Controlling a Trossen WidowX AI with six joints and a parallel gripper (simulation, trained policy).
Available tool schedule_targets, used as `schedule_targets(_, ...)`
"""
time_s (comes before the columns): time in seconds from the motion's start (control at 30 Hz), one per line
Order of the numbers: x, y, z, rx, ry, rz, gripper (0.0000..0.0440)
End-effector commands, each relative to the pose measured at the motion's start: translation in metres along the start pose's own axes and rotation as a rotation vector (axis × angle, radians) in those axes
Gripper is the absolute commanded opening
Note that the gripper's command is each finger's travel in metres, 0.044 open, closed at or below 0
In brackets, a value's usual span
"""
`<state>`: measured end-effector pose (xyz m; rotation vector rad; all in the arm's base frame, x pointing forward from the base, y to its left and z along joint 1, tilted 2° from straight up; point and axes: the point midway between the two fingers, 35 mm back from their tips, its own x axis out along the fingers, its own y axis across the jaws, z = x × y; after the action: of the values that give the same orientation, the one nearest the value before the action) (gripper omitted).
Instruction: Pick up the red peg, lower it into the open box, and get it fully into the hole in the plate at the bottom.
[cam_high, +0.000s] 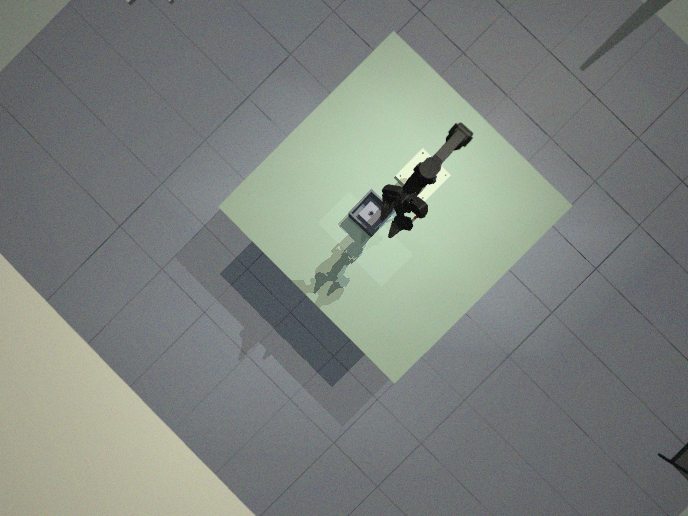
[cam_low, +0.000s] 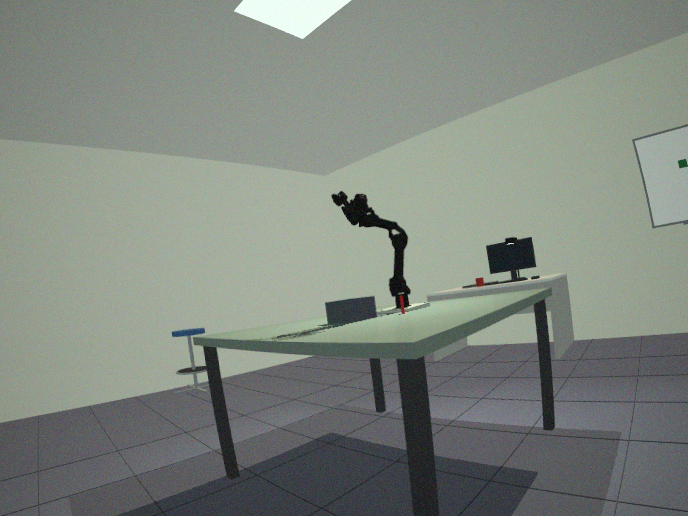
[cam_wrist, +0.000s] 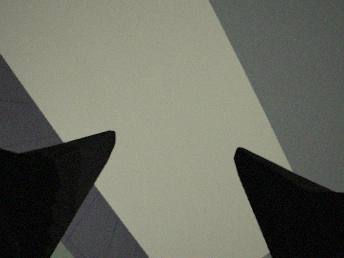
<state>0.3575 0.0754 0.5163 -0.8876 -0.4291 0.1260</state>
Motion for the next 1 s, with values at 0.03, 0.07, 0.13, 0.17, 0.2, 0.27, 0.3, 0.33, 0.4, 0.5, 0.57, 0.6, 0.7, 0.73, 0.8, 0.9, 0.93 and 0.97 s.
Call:
schedule_targets(0.03,-0.003,0.025,-0.009,0.142,0.061,0.067,0.044)
schedule_targets(0.07,-0.004,0.03,-0.011,0.171,0.073,0.08,0.044)
schedule_targets(0.13,-0.006,0.04,-0.013,0.23,0.098,0.105,0.044)
schedule_targets(0.17,-0.007,0.045,-0.015,0.259,0.111,0.117,0.044)
schedule_targets(0.2,-0.009,0.05,-0.016,0.288,0.125,0.13,0.044)
schedule_targets(0.27,-0.011,0.06,-0.019,0.345,0.153,0.154,0.044)
schedule_targets(0.3,-0.013,0.065,-0.02,0.373,0.168,0.166,0.044)
schedule_targets(0.33,-0.014,0.07,-0.021,0.402,0.183,0.178,0.044)
schedule_targets(0.4,-0.018,0.081,-0.024,0.458,0.215,0.201,0.044)
schedule_targets(0.5,-0.024,0.096,-0.028,0.54,0.265,0.234,0.044)
schedule_targets(0.57,-0.028,0.106,-0.03,0.595,0.301,0.255,0.044)
schedule_targets(0.6,-0.03,0.111,-0.032,0.622,0.32,0.265,0.044)
schedule_targets(0.7,-0.038,0.127,-0.036,0.701,0.378,0.294,0.044)
schedule_targets(0.73,-0.04,0.132,-0.037,0.727,0.398,0.303,0.044)
schedule_targets(0.8,-0.046,0.142,-0.039,0.778,0.44,0.32,0.044)
schedule_targets(0.9,-0.055,0.157,-0.043,0.853,0.507,0.343,0.044)
schedule_targets(0.93,-0.059,0.162,-0.044,0.877,0.53,0.35,0.044)
schedule_targets(0.97,-0.062,0.167,-0.046,0.901,0.554,0.357,0.044)
